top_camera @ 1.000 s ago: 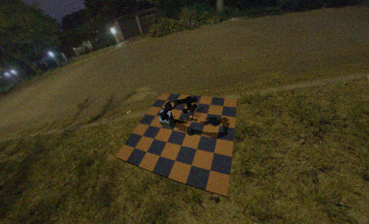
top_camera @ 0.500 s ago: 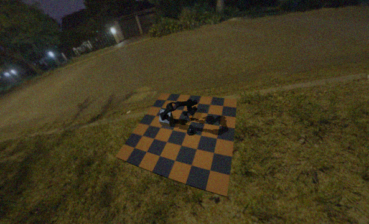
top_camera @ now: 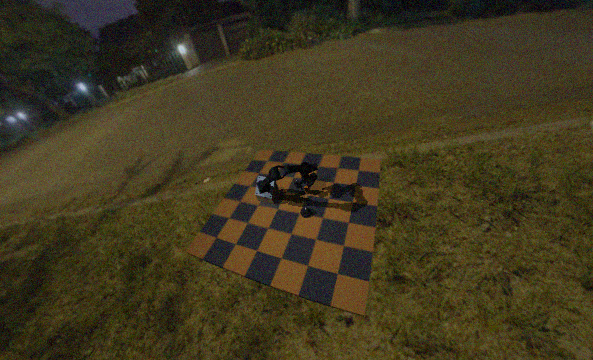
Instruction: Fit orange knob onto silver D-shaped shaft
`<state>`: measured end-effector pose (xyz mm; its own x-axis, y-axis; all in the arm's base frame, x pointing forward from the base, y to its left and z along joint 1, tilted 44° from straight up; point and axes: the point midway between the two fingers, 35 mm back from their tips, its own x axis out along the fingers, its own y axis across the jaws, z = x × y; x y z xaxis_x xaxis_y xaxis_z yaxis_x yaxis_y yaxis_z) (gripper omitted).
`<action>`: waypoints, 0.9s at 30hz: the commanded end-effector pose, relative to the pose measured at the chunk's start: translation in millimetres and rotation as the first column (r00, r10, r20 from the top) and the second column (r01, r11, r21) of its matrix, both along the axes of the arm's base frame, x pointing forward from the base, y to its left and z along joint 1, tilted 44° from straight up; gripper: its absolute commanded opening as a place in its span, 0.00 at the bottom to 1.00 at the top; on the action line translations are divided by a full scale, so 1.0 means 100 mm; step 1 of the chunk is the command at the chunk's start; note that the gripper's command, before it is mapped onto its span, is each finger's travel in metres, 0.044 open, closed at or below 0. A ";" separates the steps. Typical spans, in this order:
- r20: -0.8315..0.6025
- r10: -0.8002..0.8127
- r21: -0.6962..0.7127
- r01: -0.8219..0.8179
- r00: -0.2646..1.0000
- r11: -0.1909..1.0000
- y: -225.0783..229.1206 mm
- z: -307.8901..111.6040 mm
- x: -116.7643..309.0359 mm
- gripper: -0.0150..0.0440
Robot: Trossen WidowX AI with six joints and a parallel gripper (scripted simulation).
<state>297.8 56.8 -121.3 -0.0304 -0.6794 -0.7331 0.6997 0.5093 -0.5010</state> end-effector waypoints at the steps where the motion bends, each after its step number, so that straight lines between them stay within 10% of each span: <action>1: -0.008 0.005 -0.007 -0.005 1.000 1.000 -0.07 -0.06 -0.02 1.00; 27: -0.008 0.005 -0.011 -0.005 1.000 1.000 -0.36 -0.34 -0.05 1.00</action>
